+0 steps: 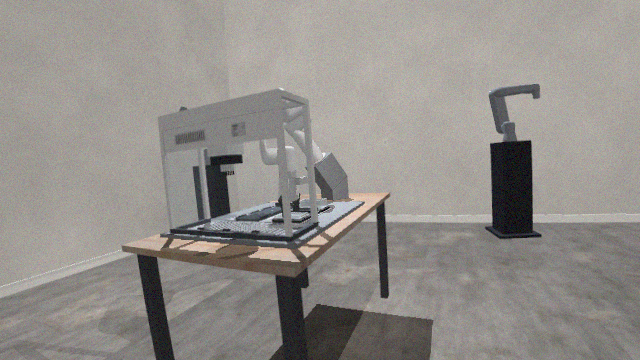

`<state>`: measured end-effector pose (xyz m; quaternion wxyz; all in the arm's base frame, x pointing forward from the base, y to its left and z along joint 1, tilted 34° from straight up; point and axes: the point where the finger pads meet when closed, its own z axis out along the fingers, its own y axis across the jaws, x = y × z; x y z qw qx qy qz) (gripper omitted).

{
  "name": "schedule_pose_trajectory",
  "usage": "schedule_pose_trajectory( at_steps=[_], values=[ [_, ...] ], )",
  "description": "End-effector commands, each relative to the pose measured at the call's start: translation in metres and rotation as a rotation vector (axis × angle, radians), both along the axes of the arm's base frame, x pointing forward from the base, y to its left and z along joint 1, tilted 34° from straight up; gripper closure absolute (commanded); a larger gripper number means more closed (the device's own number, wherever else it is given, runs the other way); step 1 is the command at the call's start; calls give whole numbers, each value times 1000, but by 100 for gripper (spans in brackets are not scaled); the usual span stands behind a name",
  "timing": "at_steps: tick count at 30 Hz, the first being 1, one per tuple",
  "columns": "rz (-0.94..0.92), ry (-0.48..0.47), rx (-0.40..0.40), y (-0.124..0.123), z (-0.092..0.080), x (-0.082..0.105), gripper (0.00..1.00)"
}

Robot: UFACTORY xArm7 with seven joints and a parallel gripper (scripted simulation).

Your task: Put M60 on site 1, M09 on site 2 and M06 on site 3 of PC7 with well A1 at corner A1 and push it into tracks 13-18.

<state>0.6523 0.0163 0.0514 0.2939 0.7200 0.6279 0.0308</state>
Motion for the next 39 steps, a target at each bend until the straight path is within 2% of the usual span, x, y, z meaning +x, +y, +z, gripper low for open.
schedule_pose_trajectory(
  at_steps=[1,39],
  values=[
    [3,-4,2,3,4,0,100],
    [3,-4,2,11,22,-9,100]
  ],
)
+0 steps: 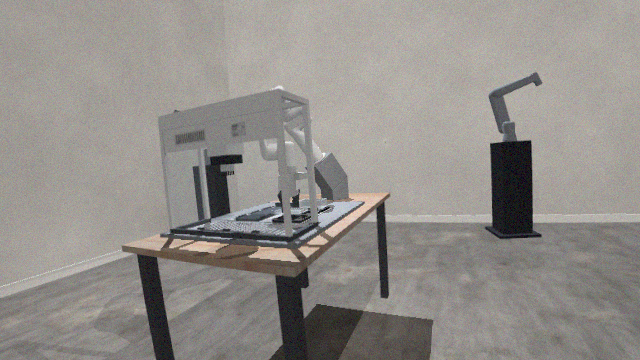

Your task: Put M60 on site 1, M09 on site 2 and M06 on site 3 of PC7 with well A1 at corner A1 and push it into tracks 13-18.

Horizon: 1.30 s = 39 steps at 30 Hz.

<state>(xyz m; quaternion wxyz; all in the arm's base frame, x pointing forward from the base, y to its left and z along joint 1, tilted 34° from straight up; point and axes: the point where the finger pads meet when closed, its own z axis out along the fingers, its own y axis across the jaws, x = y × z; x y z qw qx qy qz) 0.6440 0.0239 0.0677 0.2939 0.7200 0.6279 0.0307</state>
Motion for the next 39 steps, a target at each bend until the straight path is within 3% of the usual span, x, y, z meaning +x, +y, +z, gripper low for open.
schedule_pose_trajectory(
  at_steps=[1,39],
  values=[
    [3,-4,2,4,7,-1,100],
    [3,-4,2,26,54,-25,100]
  ],
)
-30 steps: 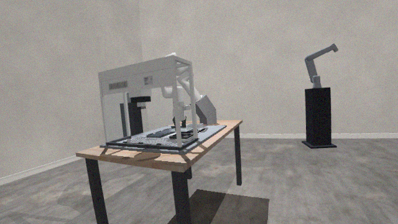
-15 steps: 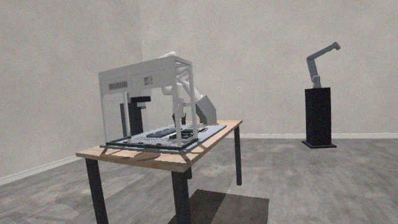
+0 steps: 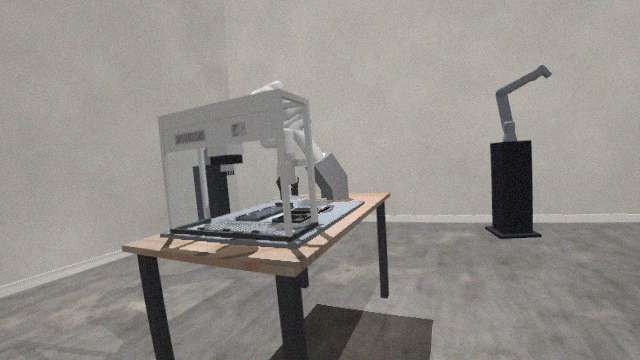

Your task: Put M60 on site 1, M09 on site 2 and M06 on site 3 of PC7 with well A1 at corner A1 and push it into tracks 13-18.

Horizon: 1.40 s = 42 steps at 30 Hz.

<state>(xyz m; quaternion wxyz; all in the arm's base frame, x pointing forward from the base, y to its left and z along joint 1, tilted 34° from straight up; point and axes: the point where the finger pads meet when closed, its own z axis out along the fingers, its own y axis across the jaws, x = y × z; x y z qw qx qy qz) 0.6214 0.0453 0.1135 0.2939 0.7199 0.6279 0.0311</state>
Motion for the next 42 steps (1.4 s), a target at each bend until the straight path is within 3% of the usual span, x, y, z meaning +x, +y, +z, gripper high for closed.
schedule_pose_trajectory(
  at_steps=[1,17,31,42],
  values=[
    [2,-3,2,5,8,-2,100],
    [3,-3,2,14,29,-13,100],
    [3,-3,2,15,31,-14,100],
    [-245,-118,126,-26,45,-23,100]
  ],
)
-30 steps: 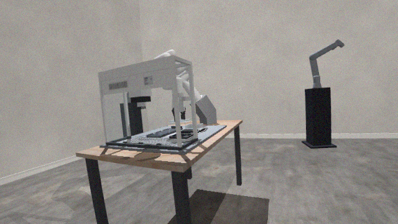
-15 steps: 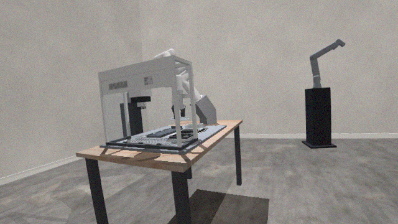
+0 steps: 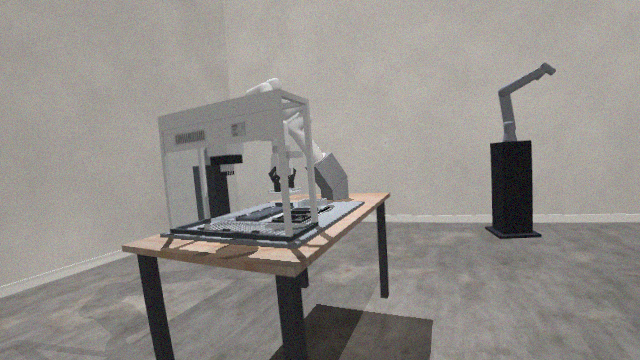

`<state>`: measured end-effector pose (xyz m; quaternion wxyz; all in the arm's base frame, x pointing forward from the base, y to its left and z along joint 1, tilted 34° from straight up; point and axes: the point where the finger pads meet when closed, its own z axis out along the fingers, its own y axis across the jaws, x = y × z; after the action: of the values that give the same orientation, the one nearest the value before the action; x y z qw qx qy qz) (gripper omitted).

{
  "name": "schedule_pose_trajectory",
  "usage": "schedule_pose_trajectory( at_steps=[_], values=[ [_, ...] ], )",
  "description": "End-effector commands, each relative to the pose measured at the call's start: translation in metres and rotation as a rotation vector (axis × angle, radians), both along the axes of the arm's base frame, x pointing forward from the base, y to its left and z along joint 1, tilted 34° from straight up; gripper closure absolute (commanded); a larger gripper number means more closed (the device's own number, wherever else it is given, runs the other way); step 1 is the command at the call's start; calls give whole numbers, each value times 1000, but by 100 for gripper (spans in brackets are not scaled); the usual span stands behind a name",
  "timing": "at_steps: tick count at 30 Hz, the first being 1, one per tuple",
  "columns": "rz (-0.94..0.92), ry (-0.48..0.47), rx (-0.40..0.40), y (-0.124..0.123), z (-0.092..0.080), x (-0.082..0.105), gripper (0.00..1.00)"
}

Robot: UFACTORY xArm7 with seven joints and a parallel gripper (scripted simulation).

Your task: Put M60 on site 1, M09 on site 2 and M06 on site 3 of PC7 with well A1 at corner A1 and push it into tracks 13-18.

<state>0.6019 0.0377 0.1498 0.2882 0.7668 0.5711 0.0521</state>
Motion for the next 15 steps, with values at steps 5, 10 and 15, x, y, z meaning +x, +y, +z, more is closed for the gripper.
schedule_pose_trajectory(
  at_steps=[5,10,15],
  values=[
    [-255,-128,128,-42,17,-9,100],
    [-366,-179,183,-61,23,-13,100],
    [-476,-230,238,-79,30,-18,100]
  ],
)
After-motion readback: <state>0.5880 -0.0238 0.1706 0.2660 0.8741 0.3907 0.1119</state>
